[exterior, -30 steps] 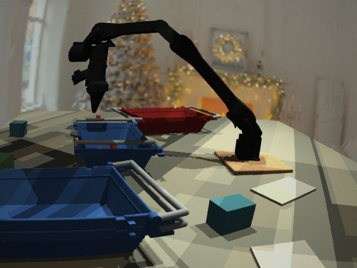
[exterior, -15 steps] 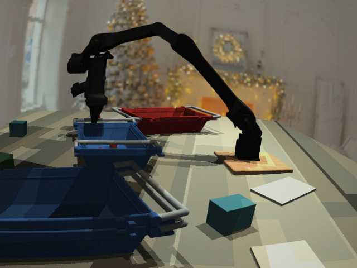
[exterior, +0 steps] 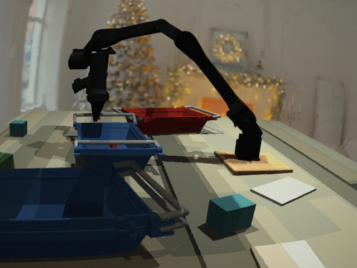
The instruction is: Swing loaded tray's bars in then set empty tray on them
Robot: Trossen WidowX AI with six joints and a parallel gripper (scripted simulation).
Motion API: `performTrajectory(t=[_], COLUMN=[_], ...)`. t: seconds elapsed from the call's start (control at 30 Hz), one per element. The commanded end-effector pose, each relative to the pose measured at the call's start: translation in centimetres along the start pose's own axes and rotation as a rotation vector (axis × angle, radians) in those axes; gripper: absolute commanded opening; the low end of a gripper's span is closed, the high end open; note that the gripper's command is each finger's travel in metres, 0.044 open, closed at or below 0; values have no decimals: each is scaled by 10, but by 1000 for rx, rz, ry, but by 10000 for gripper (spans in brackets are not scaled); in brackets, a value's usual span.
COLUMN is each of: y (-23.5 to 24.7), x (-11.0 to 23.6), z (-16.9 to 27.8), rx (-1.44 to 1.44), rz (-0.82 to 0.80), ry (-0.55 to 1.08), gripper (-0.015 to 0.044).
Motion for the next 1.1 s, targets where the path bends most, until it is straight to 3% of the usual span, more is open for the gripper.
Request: performTrajectory(t=[0.0, 0.6, 1.07], y=[17, 64, 59], x=[10, -9, 34], z=[-4, -8, -7], rx=[9, 9, 9], rz=[-8, -11, -11], ry=[-8, -9, -9], gripper=[89, 89, 89])
Point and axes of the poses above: the point midway between the two fingers, 35 mm back from their tips, its own x axis back along the fingers, its own y axis across the jaws, z = x × y, the point moved 1 cm from there along x, back along the fingers, and after that the axes turned 5 degrees about x, right-handed, at the moved point
